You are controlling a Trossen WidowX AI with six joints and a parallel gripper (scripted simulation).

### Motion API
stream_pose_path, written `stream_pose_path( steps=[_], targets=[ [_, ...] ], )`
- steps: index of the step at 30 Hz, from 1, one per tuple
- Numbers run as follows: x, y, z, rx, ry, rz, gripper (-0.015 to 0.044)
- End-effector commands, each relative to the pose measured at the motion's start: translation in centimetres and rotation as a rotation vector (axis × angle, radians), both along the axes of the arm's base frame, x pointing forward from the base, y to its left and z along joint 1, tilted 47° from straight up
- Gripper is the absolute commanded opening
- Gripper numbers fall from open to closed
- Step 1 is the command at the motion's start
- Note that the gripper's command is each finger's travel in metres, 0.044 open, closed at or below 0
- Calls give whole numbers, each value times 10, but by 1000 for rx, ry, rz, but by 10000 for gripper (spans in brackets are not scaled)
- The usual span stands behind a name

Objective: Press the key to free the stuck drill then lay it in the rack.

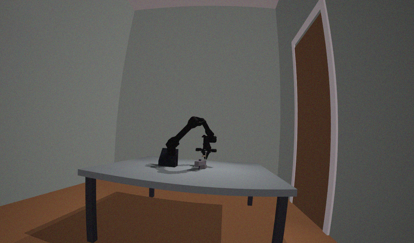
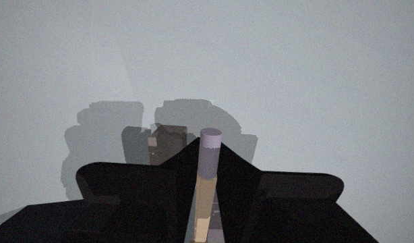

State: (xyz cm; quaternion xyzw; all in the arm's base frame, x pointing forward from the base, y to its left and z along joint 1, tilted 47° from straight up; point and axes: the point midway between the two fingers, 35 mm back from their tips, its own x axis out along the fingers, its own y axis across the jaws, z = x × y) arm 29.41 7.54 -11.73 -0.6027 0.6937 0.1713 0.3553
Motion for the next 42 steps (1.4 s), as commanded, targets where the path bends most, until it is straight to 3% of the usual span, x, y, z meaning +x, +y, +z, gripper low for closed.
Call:
stream_pose_path(
  steps=[1, 30, 42],
  targets=[
    [-8, 1, -3, -3, 9, -4, 0],
    [-46, 9, -16, -2, 11, -4, 0],
    [-43, -4, -30, -3, 11, -4, 0]
  ],
)
